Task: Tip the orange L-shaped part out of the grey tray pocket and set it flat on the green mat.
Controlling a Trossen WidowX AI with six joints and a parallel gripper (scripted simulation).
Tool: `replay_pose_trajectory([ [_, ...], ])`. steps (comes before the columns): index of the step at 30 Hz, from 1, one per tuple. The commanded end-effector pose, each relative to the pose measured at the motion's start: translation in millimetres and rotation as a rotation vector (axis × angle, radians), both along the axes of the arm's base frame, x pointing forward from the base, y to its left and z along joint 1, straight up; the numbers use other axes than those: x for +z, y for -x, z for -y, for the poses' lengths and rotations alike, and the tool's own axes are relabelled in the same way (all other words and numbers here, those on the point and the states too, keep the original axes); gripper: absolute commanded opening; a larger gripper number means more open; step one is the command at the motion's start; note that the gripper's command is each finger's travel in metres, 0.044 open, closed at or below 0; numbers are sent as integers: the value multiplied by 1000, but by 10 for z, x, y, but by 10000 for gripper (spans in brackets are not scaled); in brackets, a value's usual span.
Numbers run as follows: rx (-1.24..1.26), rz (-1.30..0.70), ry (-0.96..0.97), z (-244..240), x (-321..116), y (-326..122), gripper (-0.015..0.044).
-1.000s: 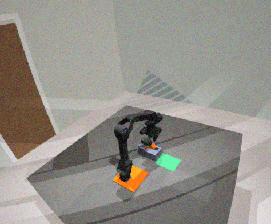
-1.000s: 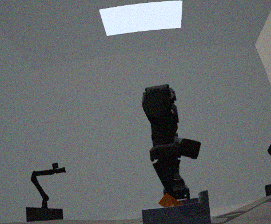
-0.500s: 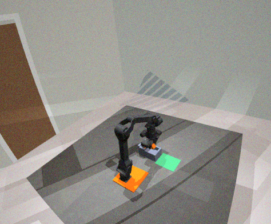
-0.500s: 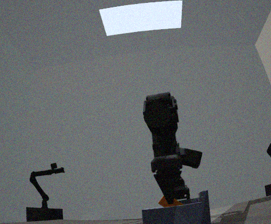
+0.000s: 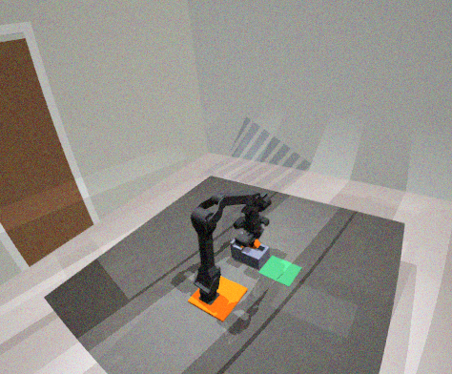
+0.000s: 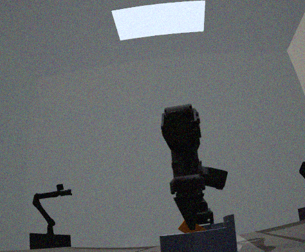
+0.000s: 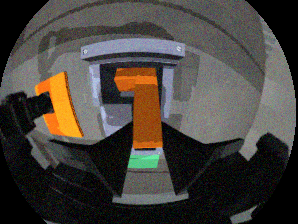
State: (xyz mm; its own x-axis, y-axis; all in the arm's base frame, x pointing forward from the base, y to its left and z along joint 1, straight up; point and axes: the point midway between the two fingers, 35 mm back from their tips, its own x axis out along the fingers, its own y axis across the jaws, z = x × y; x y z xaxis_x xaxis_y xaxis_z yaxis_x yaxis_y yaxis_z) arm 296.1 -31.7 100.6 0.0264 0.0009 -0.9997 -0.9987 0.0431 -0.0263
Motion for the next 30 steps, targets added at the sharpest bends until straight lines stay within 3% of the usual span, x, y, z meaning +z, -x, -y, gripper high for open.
replay_pose_trajectory([
  [1,0,3,0,1,6,-6,75],
  [4,0,3,0,1,6,-6,0],
  [30,3,-2,3,4,328,14,0],
])
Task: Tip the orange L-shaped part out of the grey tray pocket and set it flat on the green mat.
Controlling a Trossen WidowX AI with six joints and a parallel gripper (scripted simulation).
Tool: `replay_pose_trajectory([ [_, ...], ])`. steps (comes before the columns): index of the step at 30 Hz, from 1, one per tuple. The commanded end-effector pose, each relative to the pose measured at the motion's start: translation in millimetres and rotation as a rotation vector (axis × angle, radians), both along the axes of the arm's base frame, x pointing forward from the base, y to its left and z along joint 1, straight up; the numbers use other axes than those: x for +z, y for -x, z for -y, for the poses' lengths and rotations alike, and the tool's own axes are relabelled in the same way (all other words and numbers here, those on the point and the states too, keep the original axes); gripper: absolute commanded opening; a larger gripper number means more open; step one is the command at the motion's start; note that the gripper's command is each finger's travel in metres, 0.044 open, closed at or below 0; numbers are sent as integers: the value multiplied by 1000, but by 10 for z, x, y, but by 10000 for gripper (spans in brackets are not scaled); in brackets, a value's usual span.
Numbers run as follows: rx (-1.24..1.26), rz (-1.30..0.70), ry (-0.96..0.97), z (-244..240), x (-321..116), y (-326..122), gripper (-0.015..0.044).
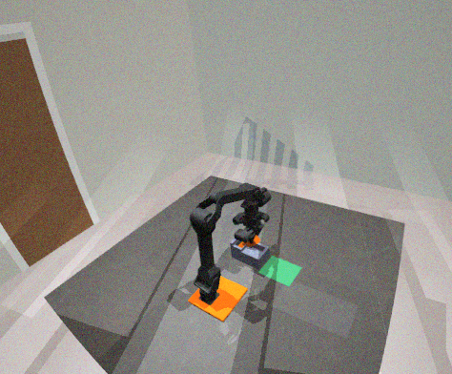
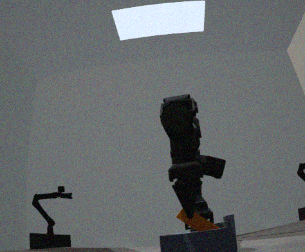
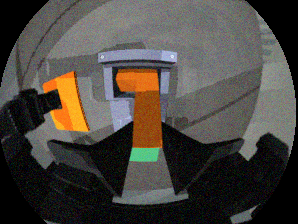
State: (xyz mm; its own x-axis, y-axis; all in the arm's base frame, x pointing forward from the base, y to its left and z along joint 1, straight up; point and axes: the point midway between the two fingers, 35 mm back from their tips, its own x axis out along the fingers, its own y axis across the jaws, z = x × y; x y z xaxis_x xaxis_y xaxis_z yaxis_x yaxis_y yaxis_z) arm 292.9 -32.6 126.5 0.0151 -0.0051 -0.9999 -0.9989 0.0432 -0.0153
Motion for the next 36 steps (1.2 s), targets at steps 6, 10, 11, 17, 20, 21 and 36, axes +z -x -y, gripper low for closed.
replay_pose_trajectory([
  [6,3,9,-3,-5,160,-14,0],
  [10,4,9,-3,-5,225,-12,0],
  [11,4,9,-3,-5,241,-12,0],
  [17,4,8,-3,-5,337,-9,0],
  [20,4,8,-3,-5,386,-8,0],
  [21,4,8,-3,-5,402,-8,0],
  [36,4,8,-3,-5,581,-2,0],
])
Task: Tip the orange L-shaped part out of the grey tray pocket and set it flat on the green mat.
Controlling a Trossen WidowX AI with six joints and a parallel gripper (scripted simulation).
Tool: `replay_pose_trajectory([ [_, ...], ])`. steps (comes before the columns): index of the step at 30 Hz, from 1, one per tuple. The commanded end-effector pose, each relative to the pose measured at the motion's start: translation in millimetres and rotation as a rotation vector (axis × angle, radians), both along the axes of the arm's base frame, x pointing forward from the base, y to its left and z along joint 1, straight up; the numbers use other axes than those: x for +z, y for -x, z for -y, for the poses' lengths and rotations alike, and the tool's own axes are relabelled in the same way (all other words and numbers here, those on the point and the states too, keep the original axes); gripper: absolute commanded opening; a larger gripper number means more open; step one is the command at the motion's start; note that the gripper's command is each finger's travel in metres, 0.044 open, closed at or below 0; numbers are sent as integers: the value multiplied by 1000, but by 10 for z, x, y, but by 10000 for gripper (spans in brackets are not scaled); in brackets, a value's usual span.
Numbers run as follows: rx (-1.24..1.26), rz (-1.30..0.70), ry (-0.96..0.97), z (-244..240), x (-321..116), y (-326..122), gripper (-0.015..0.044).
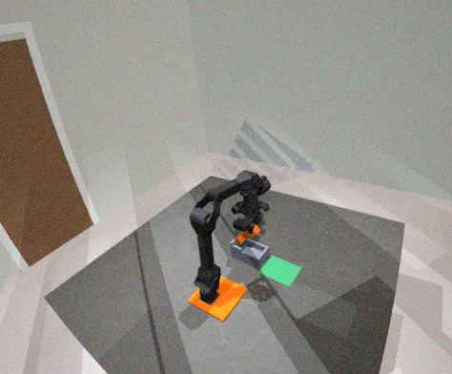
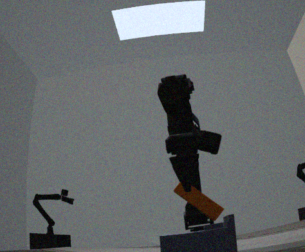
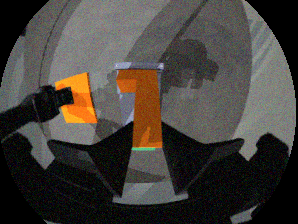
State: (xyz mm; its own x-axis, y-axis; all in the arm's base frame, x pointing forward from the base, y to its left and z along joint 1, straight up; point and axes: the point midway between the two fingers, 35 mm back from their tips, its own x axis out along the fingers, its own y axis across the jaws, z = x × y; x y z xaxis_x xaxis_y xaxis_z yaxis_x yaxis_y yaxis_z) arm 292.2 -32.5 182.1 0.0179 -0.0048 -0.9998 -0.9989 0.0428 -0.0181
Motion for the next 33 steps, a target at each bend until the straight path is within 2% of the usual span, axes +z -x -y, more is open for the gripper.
replay_pose_trajectory([
  [1,3,6,-3,-5,30,-9,0],
  [10,3,5,-2,68,68,2,0],
  [33,3,4,6,1067,35,139,0],
])
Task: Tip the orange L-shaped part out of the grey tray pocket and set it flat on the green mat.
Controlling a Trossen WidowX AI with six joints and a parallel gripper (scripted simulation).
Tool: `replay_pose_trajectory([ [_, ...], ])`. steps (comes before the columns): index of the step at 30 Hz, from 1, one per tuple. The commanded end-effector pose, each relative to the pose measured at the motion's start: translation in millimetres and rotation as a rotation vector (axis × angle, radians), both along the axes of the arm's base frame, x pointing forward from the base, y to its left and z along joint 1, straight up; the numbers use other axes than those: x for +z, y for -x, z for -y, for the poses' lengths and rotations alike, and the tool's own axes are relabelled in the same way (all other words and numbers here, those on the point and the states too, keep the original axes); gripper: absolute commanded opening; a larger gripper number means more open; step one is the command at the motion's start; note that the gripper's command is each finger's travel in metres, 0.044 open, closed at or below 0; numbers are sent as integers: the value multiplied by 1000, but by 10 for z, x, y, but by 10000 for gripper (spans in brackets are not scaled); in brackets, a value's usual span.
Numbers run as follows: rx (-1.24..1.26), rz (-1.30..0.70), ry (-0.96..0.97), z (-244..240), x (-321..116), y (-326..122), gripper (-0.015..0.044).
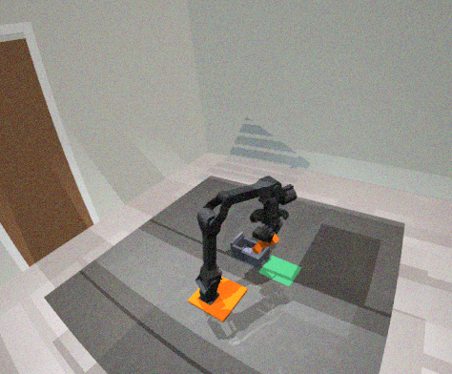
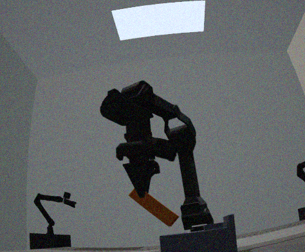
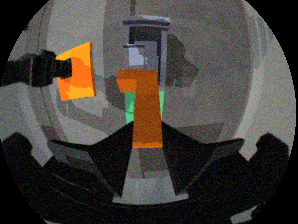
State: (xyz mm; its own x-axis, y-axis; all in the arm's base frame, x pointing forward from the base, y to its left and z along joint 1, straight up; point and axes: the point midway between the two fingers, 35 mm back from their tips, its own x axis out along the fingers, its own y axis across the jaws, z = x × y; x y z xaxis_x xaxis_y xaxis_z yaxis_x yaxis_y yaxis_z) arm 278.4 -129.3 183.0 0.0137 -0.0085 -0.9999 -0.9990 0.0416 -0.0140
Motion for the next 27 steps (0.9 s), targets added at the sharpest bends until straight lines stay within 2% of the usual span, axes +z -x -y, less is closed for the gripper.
replay_pose_trajectory([
  [1,2,8,2,142,26,6,0],
  [12,2,8,6,662,34,67,0],
  [27,2,8,6,675,-128,62,0],
])
